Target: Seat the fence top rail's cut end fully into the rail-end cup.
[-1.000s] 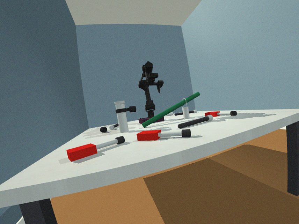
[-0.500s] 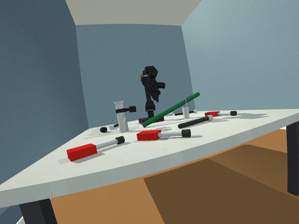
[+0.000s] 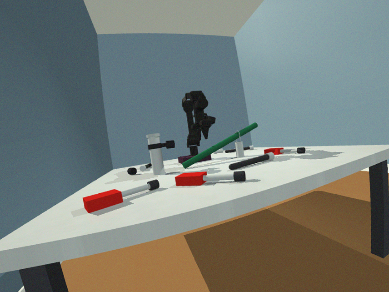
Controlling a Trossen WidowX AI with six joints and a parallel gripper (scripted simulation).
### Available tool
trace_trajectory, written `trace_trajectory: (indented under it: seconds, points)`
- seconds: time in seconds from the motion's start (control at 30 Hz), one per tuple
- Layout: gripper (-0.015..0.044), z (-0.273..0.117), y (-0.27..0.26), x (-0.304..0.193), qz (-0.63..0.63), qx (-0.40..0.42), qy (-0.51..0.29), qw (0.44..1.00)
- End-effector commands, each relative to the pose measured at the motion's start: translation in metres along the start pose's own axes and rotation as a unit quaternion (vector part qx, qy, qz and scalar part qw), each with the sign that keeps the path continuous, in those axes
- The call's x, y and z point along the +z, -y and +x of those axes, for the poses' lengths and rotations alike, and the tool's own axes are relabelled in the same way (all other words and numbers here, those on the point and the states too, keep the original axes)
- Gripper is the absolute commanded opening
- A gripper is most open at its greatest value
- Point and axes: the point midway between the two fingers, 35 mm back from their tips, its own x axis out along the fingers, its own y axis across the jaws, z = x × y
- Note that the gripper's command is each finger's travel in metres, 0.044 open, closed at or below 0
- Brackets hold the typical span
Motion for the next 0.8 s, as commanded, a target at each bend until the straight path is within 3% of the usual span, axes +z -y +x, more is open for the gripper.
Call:
trace_trajectory:
  seconds: [0.0,0.77]
  points:
    - [0.0440,0.016,0.000,0.000,-0.005,0.004,-0.002,1.000]
    - [0.0440,0.060,0.000,-0.001,-0.005,0.004,-0.002,1.000]
